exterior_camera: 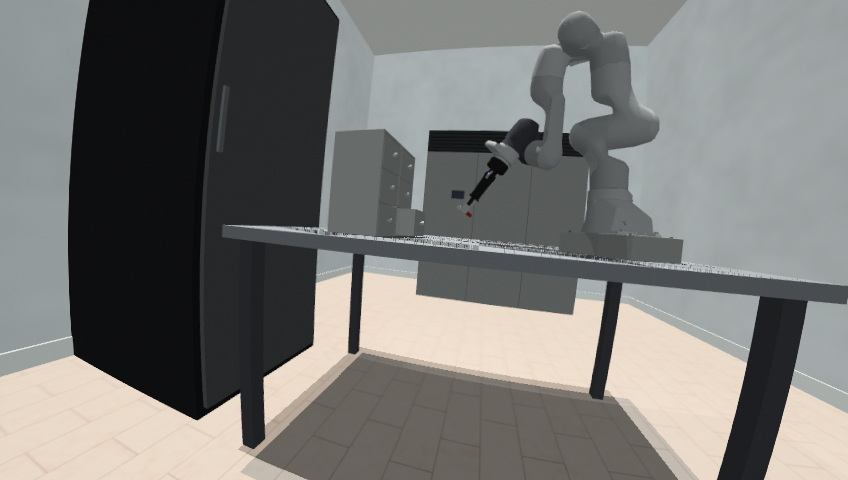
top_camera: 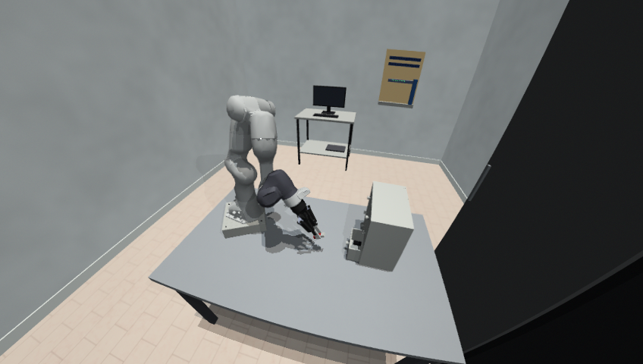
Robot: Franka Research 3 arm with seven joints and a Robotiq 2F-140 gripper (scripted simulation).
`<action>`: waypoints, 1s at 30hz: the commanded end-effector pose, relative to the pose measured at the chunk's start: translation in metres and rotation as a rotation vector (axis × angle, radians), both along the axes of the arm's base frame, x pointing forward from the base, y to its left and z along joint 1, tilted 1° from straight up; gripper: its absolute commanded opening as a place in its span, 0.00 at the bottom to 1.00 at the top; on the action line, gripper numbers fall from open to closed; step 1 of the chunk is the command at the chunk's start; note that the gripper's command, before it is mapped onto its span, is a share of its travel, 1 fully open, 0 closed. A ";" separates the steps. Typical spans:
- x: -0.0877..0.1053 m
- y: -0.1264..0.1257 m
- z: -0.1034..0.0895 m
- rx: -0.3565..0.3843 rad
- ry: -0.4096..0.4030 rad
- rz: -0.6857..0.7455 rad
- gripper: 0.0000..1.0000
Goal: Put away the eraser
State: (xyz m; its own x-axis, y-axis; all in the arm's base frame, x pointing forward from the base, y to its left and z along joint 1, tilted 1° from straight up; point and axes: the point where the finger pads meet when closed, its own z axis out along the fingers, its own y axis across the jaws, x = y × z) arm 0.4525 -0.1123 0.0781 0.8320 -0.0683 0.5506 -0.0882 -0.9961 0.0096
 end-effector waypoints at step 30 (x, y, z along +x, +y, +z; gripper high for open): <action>0.040 0.010 0.024 -0.003 -0.310 0.013 0.11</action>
